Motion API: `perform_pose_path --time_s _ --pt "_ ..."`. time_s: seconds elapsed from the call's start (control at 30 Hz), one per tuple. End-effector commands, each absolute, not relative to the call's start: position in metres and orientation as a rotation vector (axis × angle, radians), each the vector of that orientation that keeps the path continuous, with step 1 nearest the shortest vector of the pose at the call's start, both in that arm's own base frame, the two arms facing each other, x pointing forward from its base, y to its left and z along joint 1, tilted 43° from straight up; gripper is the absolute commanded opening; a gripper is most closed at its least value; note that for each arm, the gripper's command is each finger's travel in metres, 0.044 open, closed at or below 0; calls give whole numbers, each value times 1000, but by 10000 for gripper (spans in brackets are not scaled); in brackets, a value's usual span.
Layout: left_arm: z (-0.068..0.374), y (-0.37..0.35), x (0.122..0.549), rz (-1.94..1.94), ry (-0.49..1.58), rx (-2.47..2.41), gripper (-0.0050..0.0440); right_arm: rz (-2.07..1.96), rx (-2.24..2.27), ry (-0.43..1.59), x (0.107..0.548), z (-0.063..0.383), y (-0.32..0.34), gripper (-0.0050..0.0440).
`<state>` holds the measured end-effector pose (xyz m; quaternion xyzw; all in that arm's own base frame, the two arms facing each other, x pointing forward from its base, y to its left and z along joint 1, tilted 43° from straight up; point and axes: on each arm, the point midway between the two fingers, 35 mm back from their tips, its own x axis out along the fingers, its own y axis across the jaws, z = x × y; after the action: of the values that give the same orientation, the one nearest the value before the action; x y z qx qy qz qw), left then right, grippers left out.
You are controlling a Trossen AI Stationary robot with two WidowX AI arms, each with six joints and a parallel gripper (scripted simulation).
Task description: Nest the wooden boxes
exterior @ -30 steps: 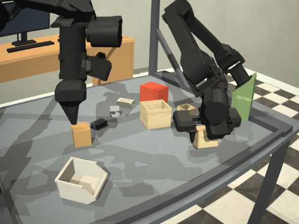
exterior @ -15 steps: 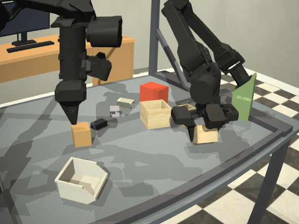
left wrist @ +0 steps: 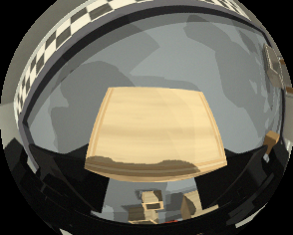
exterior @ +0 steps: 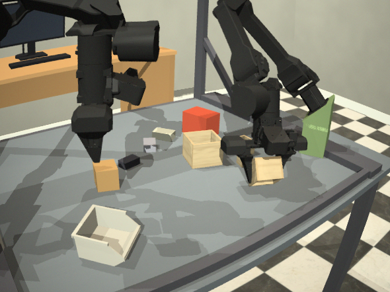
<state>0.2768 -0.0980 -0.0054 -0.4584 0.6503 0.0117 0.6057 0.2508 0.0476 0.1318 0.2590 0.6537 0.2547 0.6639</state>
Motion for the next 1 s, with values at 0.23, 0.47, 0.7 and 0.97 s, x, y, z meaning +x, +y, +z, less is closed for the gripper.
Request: perform_pose_path --time_s 0.23,0.47,0.7,0.97 --pt "3 -102 273 122 1297 -1031 -50 578 581 1463 251 135 46 400" --pt "4 -106 269 179 1194 -1010 -50 578 581 1463 251 135 46 400" --pt "4 -109 265 229 1100 -990 -50 578 581 1463 251 135 46 400" --pt "4 -114 260 300 957 -960 -50 578 581 1463 251 135 46 400"
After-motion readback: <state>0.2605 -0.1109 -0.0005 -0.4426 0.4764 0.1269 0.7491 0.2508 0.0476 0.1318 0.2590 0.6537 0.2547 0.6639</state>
